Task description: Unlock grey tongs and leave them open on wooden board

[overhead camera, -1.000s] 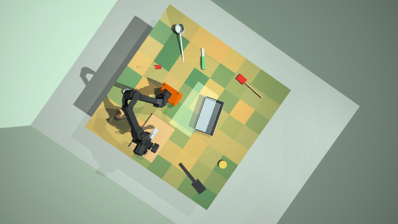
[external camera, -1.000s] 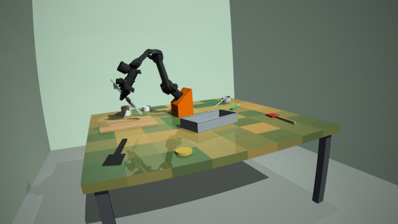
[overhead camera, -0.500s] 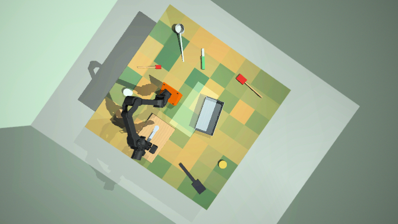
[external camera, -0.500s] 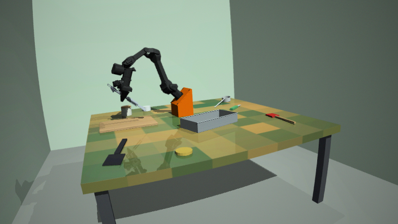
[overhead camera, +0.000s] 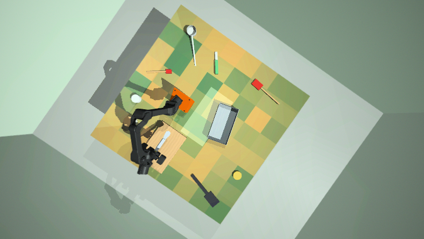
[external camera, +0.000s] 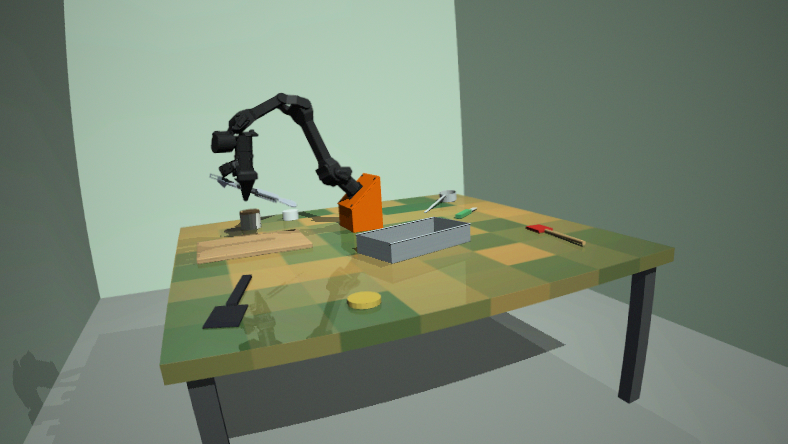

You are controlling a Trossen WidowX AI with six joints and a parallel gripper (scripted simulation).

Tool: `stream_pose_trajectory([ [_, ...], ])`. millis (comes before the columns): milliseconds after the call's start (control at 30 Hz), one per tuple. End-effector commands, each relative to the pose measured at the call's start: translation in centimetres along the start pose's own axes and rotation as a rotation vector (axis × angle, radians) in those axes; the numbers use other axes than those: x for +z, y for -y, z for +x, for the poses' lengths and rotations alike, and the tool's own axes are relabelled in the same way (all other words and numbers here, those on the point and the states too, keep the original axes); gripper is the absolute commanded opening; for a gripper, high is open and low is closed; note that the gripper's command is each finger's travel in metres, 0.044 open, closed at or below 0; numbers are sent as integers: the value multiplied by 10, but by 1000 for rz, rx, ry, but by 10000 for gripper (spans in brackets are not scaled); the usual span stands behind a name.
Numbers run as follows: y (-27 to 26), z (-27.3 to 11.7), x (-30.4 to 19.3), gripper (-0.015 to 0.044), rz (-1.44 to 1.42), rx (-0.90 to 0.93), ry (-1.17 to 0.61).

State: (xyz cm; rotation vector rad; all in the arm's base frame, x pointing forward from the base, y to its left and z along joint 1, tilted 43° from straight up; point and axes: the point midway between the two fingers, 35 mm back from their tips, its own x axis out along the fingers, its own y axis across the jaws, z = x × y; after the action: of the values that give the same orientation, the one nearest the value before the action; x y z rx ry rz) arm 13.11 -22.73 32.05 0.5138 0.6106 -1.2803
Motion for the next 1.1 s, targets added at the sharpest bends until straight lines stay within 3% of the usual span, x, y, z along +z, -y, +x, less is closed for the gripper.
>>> stream_pose_trajectory([
  [0, 3, -4, -1, -150, 34, -1, -58],
  [1067, -1, 29, 1, -150, 34, -3, -61],
])
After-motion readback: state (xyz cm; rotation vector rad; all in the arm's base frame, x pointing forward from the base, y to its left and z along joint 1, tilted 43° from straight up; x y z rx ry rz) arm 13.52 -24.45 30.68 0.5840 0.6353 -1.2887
